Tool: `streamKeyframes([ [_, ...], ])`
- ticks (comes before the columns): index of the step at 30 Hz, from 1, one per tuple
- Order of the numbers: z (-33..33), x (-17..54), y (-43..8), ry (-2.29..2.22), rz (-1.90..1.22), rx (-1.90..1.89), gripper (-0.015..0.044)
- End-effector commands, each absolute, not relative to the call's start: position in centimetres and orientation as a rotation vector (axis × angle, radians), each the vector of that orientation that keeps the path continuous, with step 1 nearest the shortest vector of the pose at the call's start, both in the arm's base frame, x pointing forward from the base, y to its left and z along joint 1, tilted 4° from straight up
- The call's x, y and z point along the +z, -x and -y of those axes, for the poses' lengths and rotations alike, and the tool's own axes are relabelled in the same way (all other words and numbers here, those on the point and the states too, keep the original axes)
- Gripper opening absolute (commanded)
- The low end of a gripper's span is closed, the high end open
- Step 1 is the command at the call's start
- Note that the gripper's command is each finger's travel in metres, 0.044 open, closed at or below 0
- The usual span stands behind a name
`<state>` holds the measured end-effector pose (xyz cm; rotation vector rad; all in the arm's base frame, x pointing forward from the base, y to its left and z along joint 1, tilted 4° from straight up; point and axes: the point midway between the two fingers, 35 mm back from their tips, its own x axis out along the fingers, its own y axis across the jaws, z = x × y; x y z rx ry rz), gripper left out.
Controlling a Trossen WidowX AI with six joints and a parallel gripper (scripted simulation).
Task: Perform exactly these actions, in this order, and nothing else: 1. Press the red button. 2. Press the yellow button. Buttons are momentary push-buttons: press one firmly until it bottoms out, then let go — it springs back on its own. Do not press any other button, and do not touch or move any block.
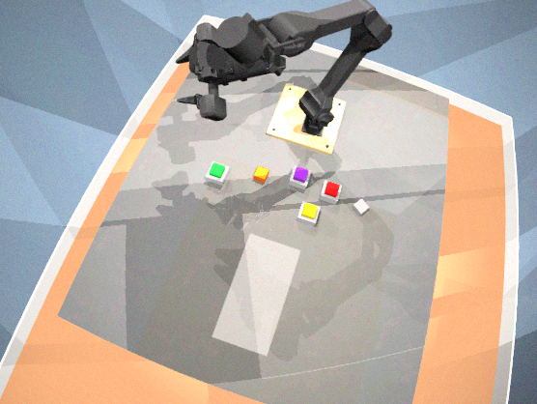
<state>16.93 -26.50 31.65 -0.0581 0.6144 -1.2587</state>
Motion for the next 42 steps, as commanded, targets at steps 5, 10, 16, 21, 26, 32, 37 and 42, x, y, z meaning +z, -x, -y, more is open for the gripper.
streamKeyframes([
  [5, 15.6, 25.1, -25.9, -0.054, -0.809, -0.749, 0.04],
  [10, 7.2, 21.5, -27.3, -0.095, -0.981, -0.475, 0.04],
  [16, -2.4, 18.1, -24.9, -0.096, -1.228, -0.212, 0.04],
  [21, -8.4, 16.4, -20.3, -0.048, -1.45, -0.063, 0.04],
  [26, -9.3, 16.1, -19.3, -0.034, -1.491, -0.043, 0.04],
  [32, -9.4, 13.1, -19.7, -0.034, -1.491, -0.043, 0.0295],
  [37, -9.2, 10.0, -19.8, -0.034, -1.491, -0.043, 0.0164],
  [42, -9.2, 10.0, -19.8, -0.034, -1.491, -0.043, 0.0032],
])
